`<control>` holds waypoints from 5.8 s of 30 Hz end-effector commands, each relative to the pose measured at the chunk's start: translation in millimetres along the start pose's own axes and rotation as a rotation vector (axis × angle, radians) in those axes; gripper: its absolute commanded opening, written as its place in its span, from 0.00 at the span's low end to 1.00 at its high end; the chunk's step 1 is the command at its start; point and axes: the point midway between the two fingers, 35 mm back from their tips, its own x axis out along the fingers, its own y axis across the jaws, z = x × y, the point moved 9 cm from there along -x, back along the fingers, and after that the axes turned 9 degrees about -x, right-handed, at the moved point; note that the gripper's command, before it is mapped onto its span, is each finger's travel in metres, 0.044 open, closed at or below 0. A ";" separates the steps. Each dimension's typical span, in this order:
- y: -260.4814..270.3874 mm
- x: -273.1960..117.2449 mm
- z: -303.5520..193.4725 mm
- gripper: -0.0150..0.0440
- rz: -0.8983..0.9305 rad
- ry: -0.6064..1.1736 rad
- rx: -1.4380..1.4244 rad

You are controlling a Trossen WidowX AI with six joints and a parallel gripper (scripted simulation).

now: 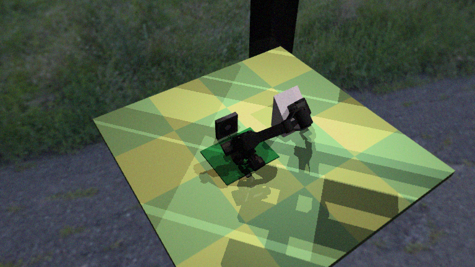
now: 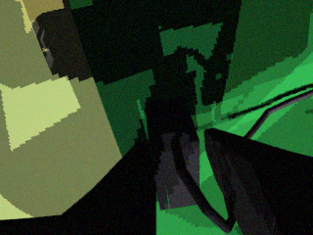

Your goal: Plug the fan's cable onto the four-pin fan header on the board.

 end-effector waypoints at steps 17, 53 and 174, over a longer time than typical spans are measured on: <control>-0.3 -30.0 -4.5 0.25 -0.003 -0.002 0.003; 1.4 -96.0 -34.3 0.25 -0.001 -0.099 0.324; 78.4 14.6 -77.2 0.25 -0.779 -1.116 0.788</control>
